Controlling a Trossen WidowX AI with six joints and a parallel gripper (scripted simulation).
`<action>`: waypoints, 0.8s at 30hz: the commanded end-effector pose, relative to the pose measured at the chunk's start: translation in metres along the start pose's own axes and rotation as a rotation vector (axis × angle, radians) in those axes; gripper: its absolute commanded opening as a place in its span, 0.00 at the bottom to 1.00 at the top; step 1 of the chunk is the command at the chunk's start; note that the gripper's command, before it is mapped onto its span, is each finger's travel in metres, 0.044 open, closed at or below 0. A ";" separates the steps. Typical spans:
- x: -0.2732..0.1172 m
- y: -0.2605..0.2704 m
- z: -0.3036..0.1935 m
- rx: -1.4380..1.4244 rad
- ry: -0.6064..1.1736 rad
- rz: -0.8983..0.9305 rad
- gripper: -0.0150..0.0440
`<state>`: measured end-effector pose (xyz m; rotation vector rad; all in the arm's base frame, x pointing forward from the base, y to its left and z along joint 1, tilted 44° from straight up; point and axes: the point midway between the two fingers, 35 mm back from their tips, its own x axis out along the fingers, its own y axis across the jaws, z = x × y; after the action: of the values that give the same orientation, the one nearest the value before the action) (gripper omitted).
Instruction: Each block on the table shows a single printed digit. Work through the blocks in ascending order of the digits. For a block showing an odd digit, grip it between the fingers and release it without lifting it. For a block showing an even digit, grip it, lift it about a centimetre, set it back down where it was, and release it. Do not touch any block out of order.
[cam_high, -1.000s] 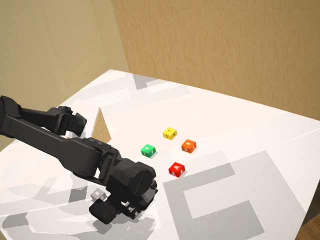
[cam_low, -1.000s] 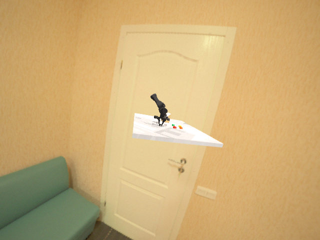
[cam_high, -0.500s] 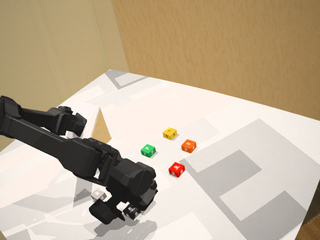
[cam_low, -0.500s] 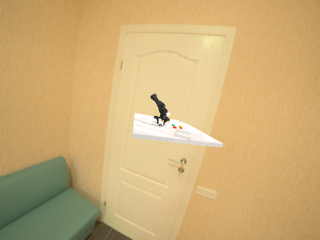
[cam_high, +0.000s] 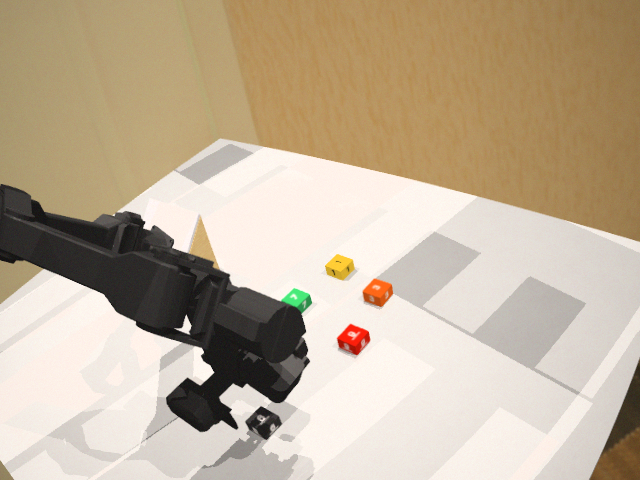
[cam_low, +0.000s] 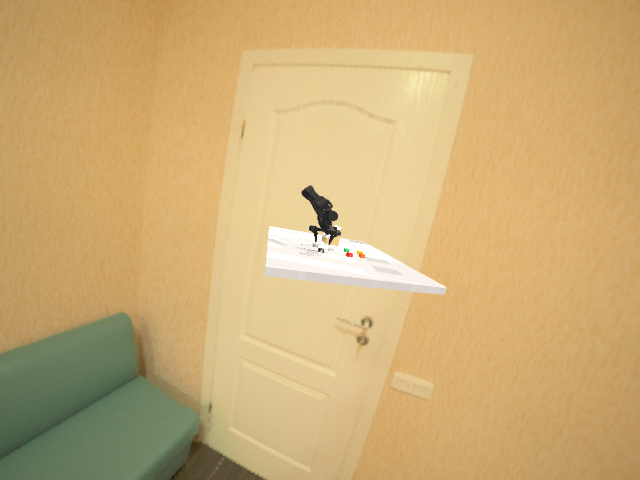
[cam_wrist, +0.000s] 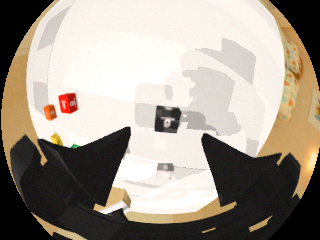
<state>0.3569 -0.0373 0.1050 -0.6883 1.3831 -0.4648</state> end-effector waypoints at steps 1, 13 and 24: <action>-0.039 0.001 0.003 0.001 -0.009 -0.001 0.75; -0.080 0.001 0.000 0.001 -0.008 -0.002 0.46; -0.084 0.089 -0.023 -0.007 -0.012 0.032 0.46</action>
<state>0.3357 0.0419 0.1410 -0.6575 1.3612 -0.4655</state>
